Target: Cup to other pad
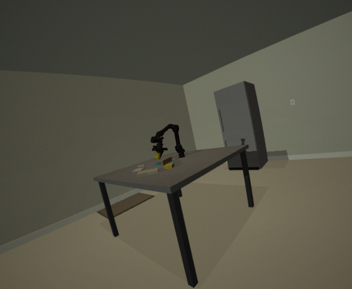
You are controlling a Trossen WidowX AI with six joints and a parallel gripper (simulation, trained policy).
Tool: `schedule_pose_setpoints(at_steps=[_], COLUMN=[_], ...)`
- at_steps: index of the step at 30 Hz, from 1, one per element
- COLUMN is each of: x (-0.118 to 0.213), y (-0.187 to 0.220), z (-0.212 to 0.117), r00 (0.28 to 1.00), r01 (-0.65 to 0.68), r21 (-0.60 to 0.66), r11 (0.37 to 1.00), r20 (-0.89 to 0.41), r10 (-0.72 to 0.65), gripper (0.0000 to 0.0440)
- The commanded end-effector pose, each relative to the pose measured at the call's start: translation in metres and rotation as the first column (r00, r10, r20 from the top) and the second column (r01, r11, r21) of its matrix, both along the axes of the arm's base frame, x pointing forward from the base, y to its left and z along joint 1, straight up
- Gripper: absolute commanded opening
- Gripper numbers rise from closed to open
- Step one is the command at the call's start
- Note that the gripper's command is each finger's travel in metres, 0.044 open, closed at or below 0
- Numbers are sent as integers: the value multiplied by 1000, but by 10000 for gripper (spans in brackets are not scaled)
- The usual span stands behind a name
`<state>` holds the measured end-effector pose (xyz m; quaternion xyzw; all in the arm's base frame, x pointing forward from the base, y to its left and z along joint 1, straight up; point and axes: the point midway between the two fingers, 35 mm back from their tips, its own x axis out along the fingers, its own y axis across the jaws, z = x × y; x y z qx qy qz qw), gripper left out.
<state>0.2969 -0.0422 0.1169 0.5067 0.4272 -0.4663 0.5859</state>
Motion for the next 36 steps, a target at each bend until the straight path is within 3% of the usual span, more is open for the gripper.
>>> schedule_pose_setpoints(at_steps=[1, 13, 17, 19, 36], x=[-2, -17, -19, -17, -27], y=[-4, -13, -16, -17, -17], z=[-9, -37, -42, -40, -9], r00=[1000, 998, 997, 997, 992], r01=[5, 46, 62, 71, 105], r21=[-4, -4, 0, 6, 69], r11=[1000, 999, 998, 997, 992], r20=[-10, -48, -45, -24, 68], r10=[-5, -46, -62, -71, -110], gripper=[2, 56, 115, 157, 226])
